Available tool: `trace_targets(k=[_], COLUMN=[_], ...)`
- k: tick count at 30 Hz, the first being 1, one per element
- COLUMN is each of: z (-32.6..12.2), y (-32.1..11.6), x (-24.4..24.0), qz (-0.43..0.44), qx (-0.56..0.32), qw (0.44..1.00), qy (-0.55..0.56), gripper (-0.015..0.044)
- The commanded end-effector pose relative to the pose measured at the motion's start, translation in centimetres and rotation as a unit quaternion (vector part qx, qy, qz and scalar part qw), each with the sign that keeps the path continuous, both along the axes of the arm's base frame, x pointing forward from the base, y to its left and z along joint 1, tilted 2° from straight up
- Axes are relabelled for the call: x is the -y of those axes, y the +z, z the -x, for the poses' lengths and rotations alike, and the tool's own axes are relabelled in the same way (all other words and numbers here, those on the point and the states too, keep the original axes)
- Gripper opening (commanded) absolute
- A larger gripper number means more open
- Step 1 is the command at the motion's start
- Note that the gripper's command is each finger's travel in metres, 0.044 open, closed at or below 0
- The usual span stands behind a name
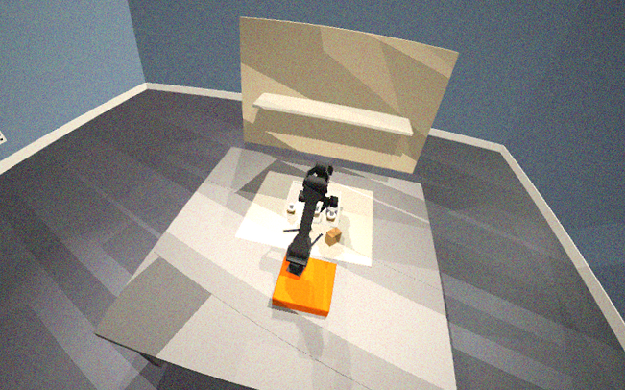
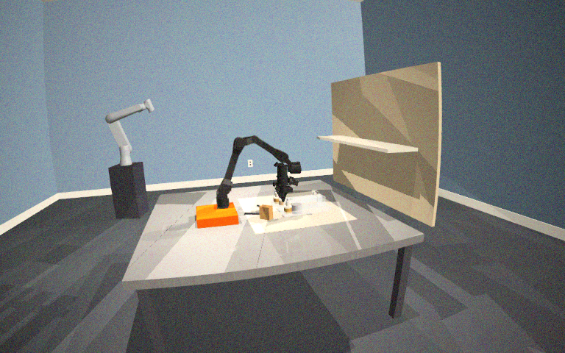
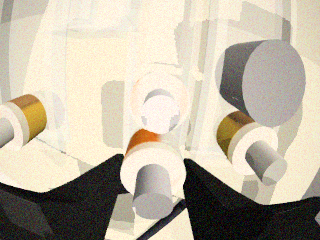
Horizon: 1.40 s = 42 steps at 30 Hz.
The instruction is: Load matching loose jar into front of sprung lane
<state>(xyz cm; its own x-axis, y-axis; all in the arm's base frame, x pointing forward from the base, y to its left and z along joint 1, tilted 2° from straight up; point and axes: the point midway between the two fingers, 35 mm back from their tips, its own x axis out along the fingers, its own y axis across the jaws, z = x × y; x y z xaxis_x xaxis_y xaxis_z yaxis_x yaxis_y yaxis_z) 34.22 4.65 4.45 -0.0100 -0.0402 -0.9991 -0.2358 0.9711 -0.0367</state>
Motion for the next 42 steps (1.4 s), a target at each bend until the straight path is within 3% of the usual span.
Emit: trace_targets(k=[1,42], z=[-1.02,-1.49], y=[0.41,0.34], x=[-0.14,-0.25], qz=[-0.003,-0.003], qx=[0.018,0.018], qw=[1.000,1.000], qy=[0.000,0.000], gripper=[0.0000,0.0000])
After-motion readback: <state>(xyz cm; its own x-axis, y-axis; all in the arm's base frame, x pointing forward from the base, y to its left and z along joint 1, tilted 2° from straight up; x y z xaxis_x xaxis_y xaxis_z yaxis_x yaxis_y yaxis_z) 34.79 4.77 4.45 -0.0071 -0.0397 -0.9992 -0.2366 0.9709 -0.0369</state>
